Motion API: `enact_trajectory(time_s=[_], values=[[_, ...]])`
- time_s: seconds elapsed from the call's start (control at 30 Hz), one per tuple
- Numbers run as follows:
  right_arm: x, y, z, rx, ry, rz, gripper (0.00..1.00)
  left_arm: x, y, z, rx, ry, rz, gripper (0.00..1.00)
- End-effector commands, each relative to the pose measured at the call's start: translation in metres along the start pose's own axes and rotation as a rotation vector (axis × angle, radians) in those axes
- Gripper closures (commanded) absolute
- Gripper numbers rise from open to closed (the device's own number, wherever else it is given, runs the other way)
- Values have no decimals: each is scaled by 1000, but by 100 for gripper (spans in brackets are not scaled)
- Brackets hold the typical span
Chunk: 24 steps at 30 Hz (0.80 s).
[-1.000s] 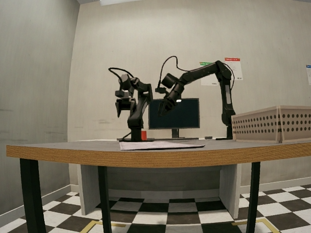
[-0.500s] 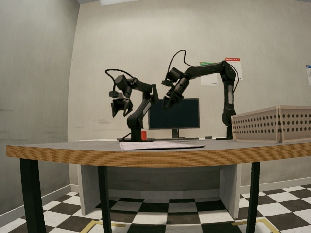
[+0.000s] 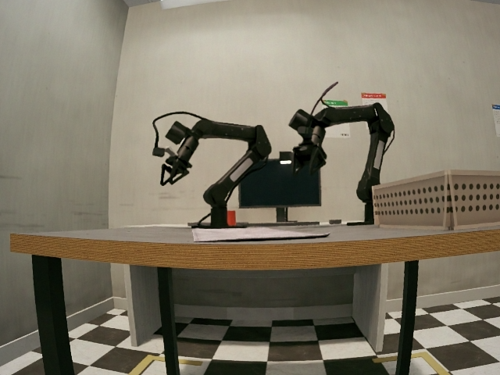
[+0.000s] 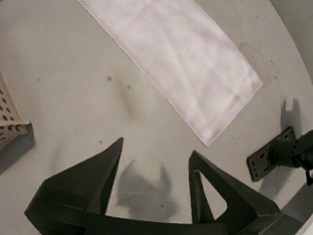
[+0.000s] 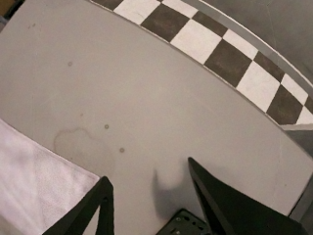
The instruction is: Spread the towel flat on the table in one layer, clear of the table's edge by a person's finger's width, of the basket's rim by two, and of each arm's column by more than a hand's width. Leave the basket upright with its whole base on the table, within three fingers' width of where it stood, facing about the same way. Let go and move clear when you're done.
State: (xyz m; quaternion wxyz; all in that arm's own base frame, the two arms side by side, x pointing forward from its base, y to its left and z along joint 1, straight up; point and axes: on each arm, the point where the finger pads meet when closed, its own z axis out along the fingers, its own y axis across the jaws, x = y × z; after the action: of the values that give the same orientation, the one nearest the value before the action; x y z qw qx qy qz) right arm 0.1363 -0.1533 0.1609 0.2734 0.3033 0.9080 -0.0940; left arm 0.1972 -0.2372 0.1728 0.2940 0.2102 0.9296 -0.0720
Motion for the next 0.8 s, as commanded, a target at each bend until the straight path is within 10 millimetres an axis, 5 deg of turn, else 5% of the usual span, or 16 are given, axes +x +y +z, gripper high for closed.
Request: enact_trajectory(time_s=[0.0, 0.27, 0.5, 0.57, 0.77], values=[[-12, -4, -7, -18, -22, -12, 36, 6, 27, -8, -80, 0, -90, 36], [-32, -74, -11, 159, -42, 216, 36, 23, 89, -22, -235, 0, -306, 36], [-37, -68, -17, 267, -80, 371, 36, 36, 143, -34, -367, -5, -498, 36], [-37, -68, -17, 267, -80, 371, 36, 36, 143, -34, -367, -5, -498, 36], [-36, -68, -14, 264, -64, 373, 36, 45, 186, -41, -363, -13, -515, 36]])
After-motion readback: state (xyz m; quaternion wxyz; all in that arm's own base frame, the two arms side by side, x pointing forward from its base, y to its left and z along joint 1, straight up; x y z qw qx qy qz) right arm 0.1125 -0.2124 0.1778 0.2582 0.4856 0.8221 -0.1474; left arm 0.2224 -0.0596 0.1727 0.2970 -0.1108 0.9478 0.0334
